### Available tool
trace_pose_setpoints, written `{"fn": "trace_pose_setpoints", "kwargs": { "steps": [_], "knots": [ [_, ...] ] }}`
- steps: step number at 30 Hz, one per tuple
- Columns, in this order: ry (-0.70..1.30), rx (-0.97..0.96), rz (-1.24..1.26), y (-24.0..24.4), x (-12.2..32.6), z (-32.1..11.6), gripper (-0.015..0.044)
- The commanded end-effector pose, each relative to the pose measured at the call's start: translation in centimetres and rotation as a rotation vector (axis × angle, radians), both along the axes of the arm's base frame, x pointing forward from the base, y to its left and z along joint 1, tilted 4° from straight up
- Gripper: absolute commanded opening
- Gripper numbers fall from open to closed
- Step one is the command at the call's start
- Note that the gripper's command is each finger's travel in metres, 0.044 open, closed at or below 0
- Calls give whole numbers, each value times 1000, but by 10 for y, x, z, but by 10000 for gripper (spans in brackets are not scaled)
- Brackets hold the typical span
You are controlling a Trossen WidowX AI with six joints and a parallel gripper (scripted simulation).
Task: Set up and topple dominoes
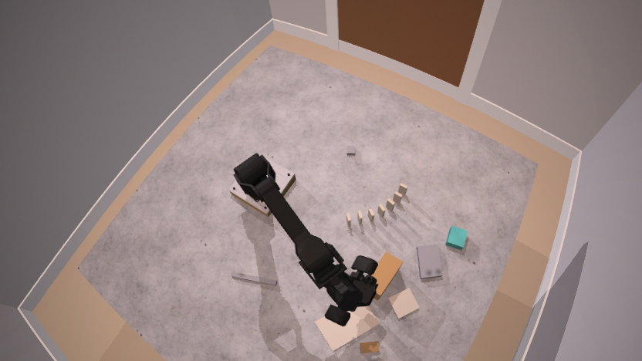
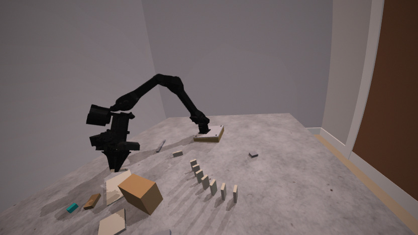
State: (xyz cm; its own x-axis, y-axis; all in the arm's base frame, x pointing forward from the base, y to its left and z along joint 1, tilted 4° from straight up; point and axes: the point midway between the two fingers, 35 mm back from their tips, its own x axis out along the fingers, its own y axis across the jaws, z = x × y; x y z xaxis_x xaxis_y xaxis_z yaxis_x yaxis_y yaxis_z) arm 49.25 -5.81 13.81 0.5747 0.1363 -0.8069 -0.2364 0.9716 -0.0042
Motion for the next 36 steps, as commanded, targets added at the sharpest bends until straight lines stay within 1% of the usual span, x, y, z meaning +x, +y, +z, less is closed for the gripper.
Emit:
{"fn": "trace_pose_setpoints", "kwargs": {
  "steps": [1,18,36],
  "knots": [
    [-63,28,-4,-2,1,2,107],
    [-281,100,8,-9,0,-2,107],
    [-501,158,49,-12,-21,0,107]
  ]
}}
